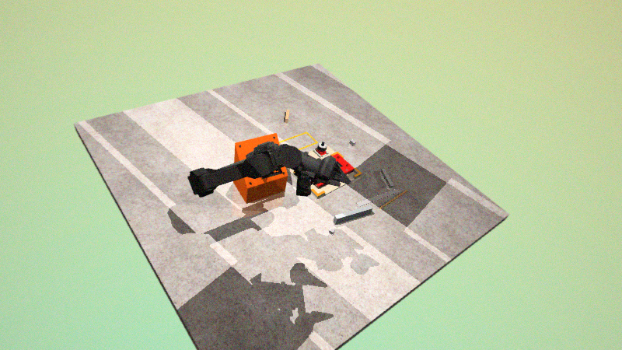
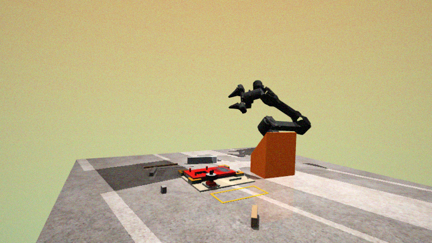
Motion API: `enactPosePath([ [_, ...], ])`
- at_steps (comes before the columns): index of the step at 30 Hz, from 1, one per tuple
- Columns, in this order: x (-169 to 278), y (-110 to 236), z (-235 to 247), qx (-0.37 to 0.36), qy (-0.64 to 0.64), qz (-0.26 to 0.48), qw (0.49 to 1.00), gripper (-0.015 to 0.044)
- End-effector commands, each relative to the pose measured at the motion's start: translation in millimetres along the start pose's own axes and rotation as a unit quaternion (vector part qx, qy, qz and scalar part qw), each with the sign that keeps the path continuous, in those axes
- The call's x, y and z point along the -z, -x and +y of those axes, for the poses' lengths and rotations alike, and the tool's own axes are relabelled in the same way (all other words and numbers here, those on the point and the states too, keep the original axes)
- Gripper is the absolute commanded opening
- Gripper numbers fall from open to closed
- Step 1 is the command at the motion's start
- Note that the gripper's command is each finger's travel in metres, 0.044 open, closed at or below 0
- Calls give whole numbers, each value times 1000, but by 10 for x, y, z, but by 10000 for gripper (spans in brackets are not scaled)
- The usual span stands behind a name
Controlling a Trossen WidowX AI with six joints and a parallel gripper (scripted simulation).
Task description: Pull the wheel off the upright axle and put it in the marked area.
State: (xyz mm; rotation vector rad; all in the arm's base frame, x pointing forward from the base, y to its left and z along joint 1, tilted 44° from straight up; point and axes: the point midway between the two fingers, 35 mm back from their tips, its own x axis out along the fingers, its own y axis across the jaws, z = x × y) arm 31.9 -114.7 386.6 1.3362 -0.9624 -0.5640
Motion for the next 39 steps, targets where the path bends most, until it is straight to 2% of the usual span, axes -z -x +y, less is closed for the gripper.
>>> enactPosePath([
  [1, 7, -5, -1, 1, 2, 1, 1000, 374],
  [4, 112, -82, -21, 16, 31, 13, 999, 300],
  [11, 697, -448, -214, 93, 183, 80, 975, 300],
  [18, 1288, -754, -602, 177, 333, 141, 916, 300],
  [27, 2041, -913, -1392, 258, 512, 245, 782, 300],
  [39, 2672, -877, -2385, 310, 672, 340, 580, 300],
])
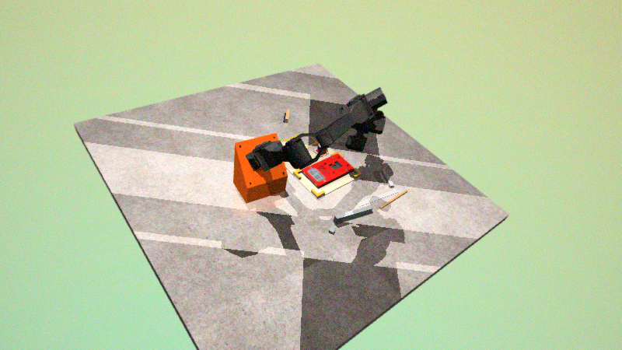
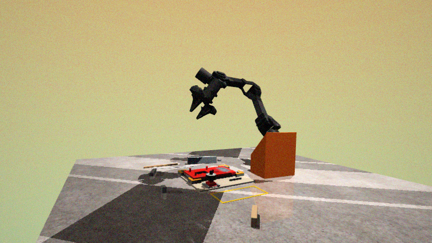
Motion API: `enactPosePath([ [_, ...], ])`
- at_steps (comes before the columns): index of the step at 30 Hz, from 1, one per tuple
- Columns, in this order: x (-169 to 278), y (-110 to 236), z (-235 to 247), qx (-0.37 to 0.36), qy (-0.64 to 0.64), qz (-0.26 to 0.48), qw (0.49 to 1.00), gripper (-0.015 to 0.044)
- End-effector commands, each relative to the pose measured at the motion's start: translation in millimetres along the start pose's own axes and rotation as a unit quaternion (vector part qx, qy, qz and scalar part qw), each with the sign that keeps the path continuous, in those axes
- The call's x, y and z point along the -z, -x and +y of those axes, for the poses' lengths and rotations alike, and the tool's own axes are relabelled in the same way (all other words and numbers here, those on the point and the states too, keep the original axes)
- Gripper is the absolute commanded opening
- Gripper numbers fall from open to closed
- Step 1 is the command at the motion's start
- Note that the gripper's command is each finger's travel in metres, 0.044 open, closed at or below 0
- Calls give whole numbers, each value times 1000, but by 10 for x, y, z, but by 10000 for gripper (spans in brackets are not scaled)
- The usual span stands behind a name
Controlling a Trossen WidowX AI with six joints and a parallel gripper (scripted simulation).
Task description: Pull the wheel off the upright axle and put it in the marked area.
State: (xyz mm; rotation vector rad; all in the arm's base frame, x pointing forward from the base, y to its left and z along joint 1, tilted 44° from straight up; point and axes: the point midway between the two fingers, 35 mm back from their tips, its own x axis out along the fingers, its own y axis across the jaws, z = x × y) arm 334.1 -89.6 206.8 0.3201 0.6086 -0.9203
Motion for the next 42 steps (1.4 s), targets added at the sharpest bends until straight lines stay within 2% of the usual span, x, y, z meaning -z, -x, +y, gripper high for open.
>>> enactPosePath([
  [1, 178, -162, 137, 16, 58, 28, 998, 300],
  [11, 1067, -790, 462, 92, 275, 148, 946, 300],
  [22, 2157, -1304, 429, 160, 479, 267, 821, 300],
  [33, 2127, -1411, 467, 161, 482, 268, 819, 300],
  [42, 2310, -1946, 94, 162, 482, 267, 818, 300],
])
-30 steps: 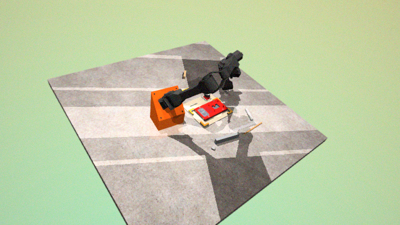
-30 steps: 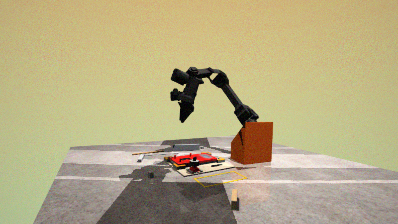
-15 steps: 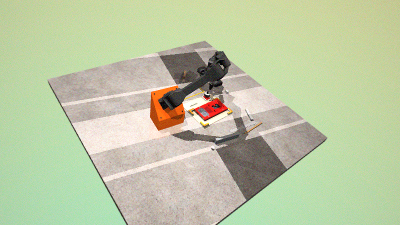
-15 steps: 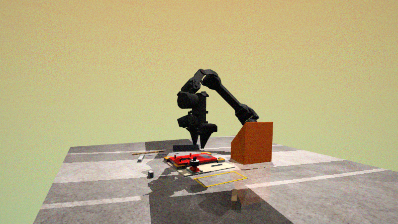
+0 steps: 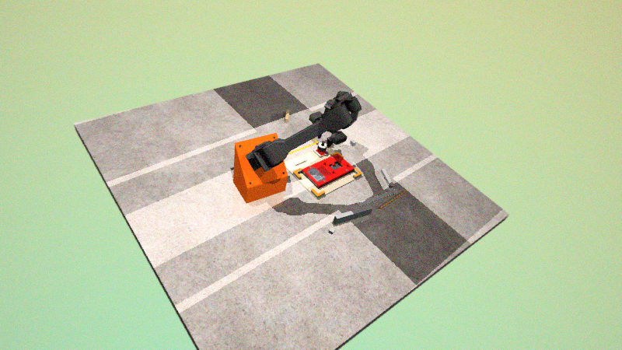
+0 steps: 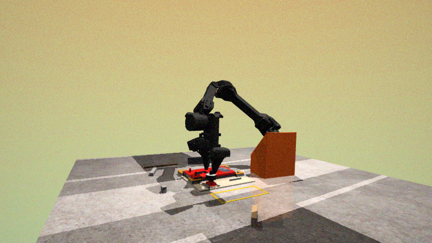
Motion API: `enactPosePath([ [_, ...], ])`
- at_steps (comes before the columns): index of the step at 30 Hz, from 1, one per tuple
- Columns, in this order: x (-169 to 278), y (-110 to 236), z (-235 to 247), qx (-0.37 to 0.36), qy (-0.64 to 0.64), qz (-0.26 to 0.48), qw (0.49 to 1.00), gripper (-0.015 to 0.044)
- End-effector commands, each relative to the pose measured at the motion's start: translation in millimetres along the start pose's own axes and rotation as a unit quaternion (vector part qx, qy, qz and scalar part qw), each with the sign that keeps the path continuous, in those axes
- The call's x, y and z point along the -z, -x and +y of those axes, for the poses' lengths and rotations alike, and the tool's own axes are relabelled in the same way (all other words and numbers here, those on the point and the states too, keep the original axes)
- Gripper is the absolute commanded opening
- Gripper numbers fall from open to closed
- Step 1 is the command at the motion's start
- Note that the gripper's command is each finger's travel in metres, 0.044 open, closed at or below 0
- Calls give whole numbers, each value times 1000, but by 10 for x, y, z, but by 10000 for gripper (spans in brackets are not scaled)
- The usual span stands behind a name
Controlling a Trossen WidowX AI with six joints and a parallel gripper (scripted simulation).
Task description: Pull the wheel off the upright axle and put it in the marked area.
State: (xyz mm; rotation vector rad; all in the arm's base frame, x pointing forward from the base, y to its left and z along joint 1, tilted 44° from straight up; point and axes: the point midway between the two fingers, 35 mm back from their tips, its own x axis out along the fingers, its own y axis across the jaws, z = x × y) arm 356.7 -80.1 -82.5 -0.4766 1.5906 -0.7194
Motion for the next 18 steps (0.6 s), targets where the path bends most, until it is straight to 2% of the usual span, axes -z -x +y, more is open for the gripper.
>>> enactPosePath([
  [1, 53, -209, -18, 5, 4, 5, 1000, 300],
  [3, 55, -217, -19, 5, 4, 5, 1000, 300],
  [7, 73, -197, -22, 3, 3, 12, 1000, 195],
  [15, 73, -197, -22, 3, 3, 12, 1000, 142],
  [18, 73, -194, -22, 3, 3, 12, 1000, 63],
])
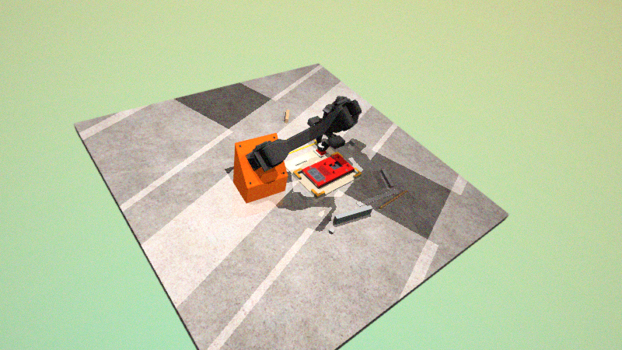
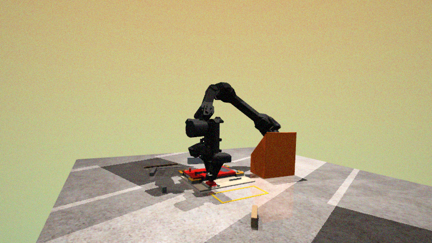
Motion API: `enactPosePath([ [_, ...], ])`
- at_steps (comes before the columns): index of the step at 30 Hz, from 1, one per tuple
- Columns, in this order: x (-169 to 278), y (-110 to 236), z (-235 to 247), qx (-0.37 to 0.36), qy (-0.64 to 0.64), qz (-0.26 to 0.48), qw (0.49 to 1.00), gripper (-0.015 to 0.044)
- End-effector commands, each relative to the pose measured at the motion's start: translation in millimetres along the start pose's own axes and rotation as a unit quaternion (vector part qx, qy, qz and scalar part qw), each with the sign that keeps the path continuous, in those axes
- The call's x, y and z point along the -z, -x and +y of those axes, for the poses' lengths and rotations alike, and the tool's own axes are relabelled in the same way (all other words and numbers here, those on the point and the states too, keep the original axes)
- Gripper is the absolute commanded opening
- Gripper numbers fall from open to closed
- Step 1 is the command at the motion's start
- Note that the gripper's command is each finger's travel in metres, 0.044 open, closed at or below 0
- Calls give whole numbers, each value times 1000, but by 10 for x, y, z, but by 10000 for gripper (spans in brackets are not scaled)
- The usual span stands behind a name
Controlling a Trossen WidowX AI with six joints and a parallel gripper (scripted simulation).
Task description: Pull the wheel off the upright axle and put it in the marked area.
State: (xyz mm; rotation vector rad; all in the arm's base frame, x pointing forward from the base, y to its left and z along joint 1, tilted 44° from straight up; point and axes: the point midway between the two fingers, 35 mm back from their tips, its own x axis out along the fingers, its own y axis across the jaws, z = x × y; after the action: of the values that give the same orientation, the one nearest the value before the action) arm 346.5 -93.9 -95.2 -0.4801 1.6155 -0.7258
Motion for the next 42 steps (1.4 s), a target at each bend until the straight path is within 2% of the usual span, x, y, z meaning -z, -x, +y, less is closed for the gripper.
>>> enactPosePath([
  [1, 2, 8, 0, 0, -1, 0, 1000, 37],
  [3, 2, 14, 0, 0, -1, 0, 1000, 0],
  [42, -2, 143, 3, 0, -1, -2, 1000, 0],
])
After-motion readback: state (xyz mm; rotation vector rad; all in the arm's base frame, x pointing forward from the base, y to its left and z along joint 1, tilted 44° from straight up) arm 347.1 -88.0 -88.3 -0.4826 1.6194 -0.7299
